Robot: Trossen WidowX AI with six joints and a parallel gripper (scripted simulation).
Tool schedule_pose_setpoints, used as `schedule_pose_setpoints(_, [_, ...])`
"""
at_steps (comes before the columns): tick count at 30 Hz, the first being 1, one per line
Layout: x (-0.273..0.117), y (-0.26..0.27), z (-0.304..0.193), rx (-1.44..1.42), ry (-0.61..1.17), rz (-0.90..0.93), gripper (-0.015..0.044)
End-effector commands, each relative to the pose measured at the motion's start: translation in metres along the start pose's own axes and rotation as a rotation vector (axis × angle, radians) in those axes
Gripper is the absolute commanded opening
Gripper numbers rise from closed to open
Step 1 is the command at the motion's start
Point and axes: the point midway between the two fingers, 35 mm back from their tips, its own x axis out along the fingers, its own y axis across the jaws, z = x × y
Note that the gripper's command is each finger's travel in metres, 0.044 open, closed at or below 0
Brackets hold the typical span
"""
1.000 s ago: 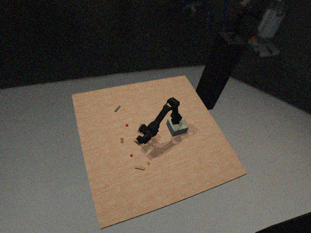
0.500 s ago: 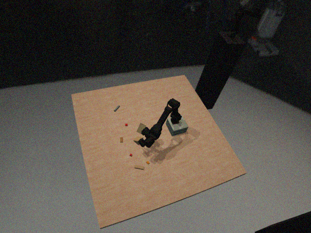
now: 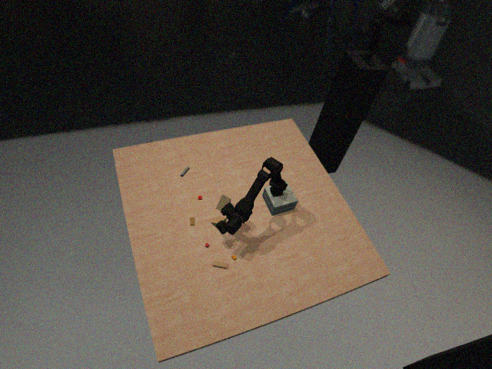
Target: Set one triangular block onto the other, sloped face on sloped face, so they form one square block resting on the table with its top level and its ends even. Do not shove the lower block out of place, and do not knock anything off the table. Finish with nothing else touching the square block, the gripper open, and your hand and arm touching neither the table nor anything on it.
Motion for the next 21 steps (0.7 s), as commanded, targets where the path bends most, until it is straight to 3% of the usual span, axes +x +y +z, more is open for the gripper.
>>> schedule_pose_setpoints(1, [0.012,-0.003,-0.003,-0.012,0.003,-0.014,0.044])
schedule_pose_setpoints(21, [0.044,-0.001,-0.004,-0.012,0.001,-0.014,0.044])
